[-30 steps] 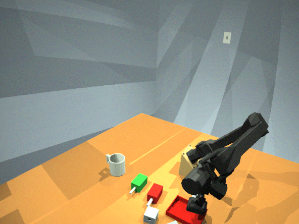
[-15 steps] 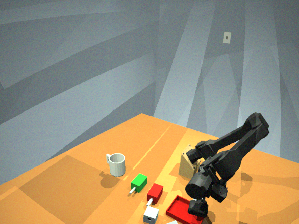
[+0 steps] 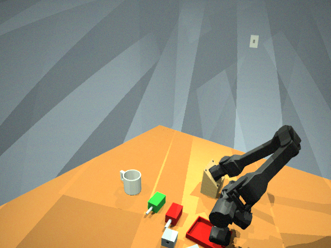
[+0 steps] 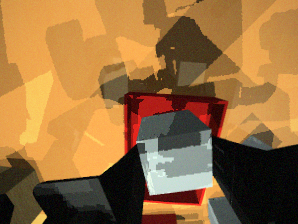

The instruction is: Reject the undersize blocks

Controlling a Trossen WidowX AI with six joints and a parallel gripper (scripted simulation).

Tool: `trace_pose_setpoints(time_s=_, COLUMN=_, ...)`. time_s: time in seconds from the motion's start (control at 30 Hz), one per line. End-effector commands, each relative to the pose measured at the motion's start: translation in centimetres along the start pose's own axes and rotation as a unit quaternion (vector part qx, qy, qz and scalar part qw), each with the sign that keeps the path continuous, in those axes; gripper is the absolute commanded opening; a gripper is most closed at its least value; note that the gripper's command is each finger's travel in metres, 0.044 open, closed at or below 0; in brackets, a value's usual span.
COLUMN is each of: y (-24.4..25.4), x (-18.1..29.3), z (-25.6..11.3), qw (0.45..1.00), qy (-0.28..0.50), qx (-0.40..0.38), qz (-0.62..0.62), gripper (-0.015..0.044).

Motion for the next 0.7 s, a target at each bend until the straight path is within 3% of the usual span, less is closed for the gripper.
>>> trace_pose_setpoints(time_s=0.0, y=0.0, x=0.0, z=-0.1, qw=1.0, qy=0.0, qx=0.001, qz=0.0, gripper=0.0053)
trace_pose_setpoints(time_s=0.37, y=-0.1, x=0.0, z=-0.4, qw=1.0, qy=0.0, qx=0.001, qz=0.0, gripper=0.0341)
trace_pose_setpoints(time_s=0.5, y=-0.1, x=0.1, z=-4.6, qw=1.0, qy=0.001, qx=0.008, qz=0.003, gripper=0.044)
trace_pose_setpoints(time_s=0.6, y=-0.1, x=0.2, z=-3.9, qw=1.0, qy=0.0, qx=0.008, qz=0.007, gripper=0.044)
trace_pose_setpoints(time_s=0.67, y=-0.4, x=0.5, z=-3.9, qw=0.999, qy=0.0, qx=0.008, qz=0.044, gripper=0.0387)
Point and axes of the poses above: the point midway between the two fingers, 35 mm back from their tips, its own z axis out along the fingers, its own y axis across the jaws, x = y × z, the point moved 6 cm from there along -z, back along the fingers, and after that the axes turned 1 degree about z, right-handed, at the moved point
